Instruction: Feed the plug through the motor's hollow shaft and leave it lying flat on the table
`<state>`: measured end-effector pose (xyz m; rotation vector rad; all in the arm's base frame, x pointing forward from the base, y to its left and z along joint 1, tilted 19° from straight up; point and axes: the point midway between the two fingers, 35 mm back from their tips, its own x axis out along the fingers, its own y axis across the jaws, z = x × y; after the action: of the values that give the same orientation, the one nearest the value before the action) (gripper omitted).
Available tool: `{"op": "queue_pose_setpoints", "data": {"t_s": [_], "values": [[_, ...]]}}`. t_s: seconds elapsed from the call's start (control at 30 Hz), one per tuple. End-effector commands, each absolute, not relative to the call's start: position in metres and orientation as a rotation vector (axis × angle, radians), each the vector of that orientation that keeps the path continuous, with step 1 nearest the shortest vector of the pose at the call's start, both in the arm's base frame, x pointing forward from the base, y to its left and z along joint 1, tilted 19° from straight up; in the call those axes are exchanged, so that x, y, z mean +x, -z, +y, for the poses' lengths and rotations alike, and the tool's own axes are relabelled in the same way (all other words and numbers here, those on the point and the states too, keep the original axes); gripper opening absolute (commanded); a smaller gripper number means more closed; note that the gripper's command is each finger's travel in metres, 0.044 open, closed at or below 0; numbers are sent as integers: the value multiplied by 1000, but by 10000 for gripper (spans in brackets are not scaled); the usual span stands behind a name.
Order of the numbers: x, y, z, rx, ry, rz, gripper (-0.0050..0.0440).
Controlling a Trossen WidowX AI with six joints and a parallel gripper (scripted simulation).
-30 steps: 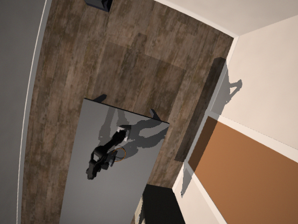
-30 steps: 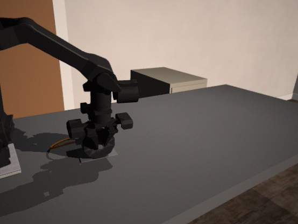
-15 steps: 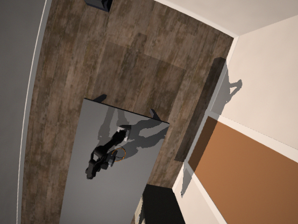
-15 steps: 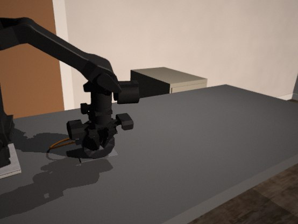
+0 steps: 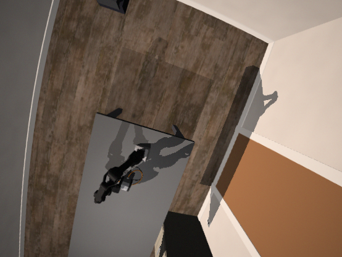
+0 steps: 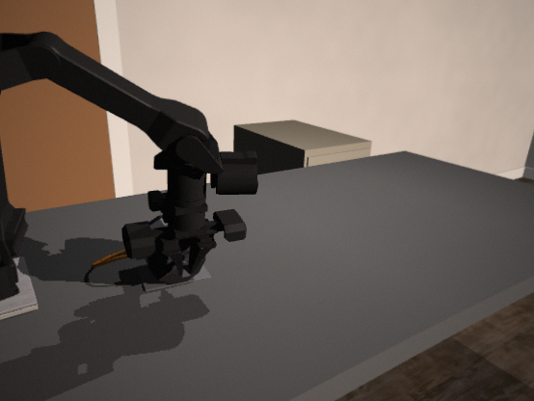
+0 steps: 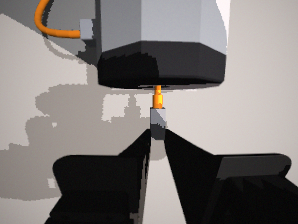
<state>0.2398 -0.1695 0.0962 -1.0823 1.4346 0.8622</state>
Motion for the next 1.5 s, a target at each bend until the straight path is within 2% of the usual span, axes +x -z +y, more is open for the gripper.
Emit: {"op": "queue_pose_setpoints", "data": {"t_s": [0.0,0.1,0.33,1.47], "values": [[240,-96,-169,-1082,-862,1435,0],[240,-94,-170,-1082,-862,1435,0],[240,-96,-170,-1084,-861,1433,160],[243,-56,-169,-1086,-866,1434,160]]}}
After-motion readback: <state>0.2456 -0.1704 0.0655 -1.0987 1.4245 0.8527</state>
